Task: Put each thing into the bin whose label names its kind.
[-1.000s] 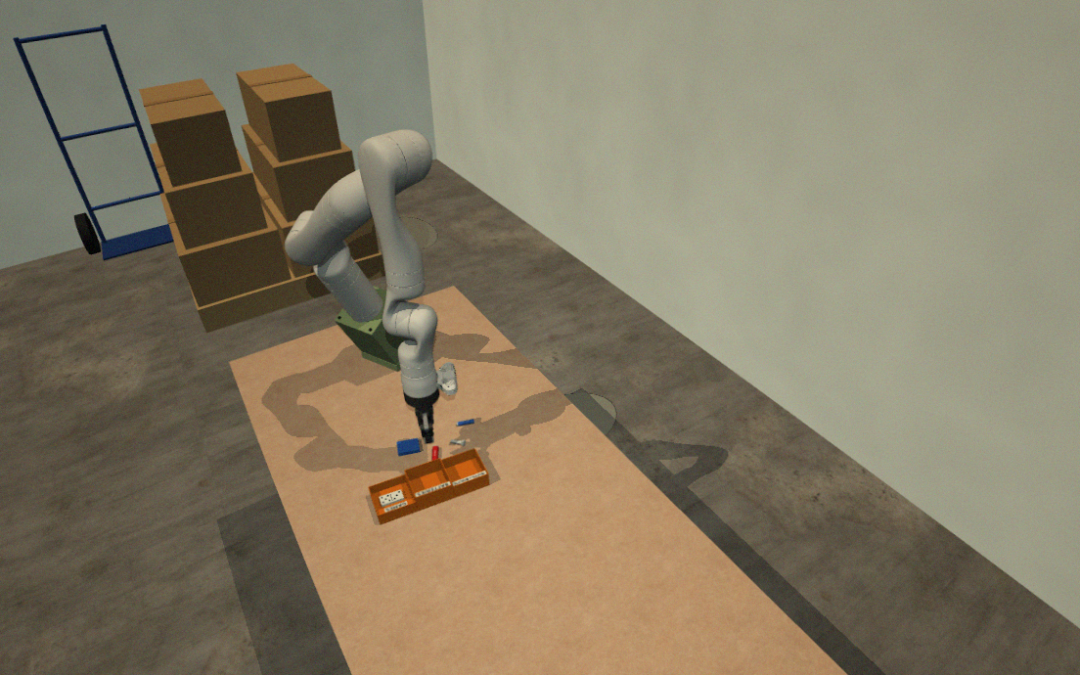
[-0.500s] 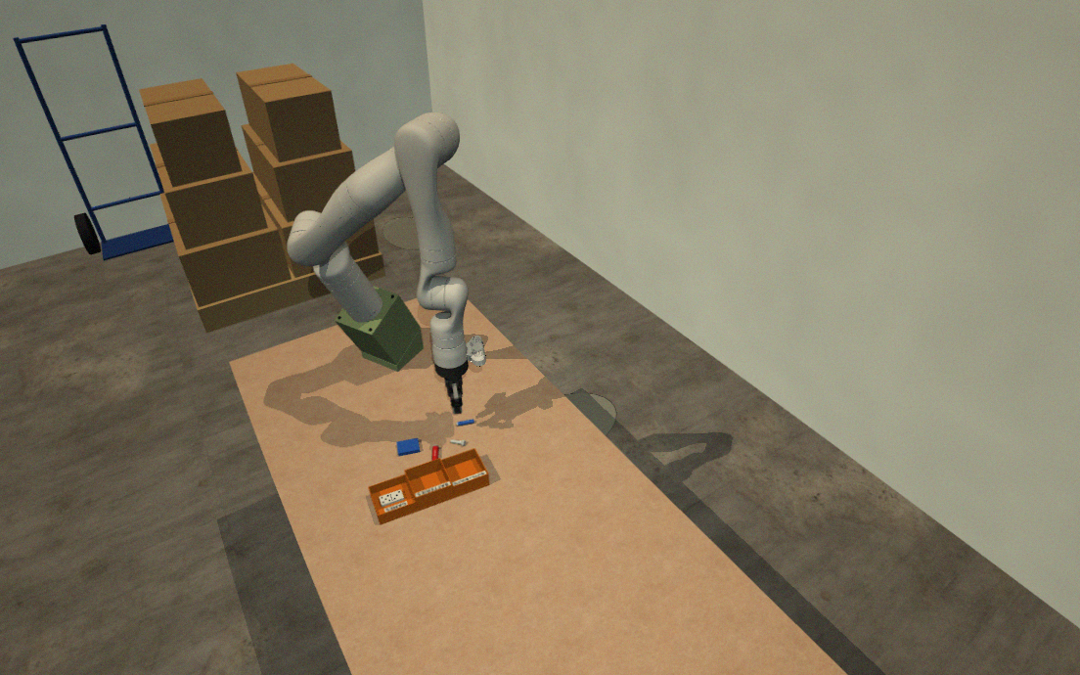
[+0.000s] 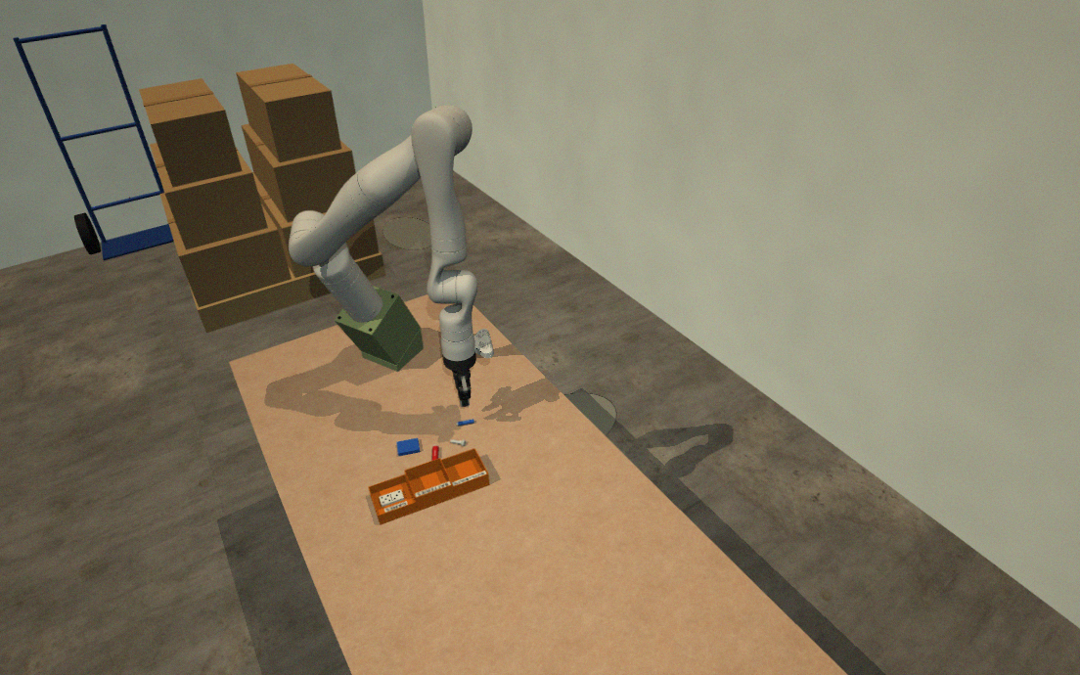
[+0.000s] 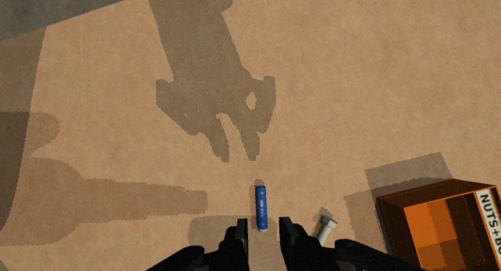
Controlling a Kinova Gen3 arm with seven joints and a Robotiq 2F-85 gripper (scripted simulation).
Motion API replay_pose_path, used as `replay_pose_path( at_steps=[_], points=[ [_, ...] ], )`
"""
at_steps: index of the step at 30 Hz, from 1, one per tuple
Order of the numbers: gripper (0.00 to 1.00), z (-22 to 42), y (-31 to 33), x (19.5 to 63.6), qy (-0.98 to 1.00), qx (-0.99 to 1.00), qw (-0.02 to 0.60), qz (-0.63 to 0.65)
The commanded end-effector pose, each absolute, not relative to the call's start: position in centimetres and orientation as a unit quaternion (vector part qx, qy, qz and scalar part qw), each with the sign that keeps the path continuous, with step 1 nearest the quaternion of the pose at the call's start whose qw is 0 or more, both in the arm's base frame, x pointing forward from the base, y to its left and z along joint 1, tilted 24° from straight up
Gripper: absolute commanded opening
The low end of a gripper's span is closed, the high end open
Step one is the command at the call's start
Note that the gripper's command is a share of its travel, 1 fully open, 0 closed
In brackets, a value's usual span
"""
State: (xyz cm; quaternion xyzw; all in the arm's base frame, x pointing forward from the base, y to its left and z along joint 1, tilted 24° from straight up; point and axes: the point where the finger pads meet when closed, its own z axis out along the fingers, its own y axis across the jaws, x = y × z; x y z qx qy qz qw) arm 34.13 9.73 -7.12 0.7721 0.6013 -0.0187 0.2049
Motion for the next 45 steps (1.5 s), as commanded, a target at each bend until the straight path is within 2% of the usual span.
replay_pose_path(
  at_steps=[1, 21, 37, 45],
  points=[
    [0.24, -7.1, 9.8, 34.1, 0.604, 0.77, 0.206, -0.019],
    [0.24, -7.0, 9.5, 34.3, 0.604, 0.77, 0.206, -0.019],
    [0.24, -11.8, 7.0, 35.5, 0.604, 0.77, 0.206, -0.019],
    [0.24, -11.9, 6.6, 35.5, 0.604, 0.77, 0.206, -0.019]
  ],
)
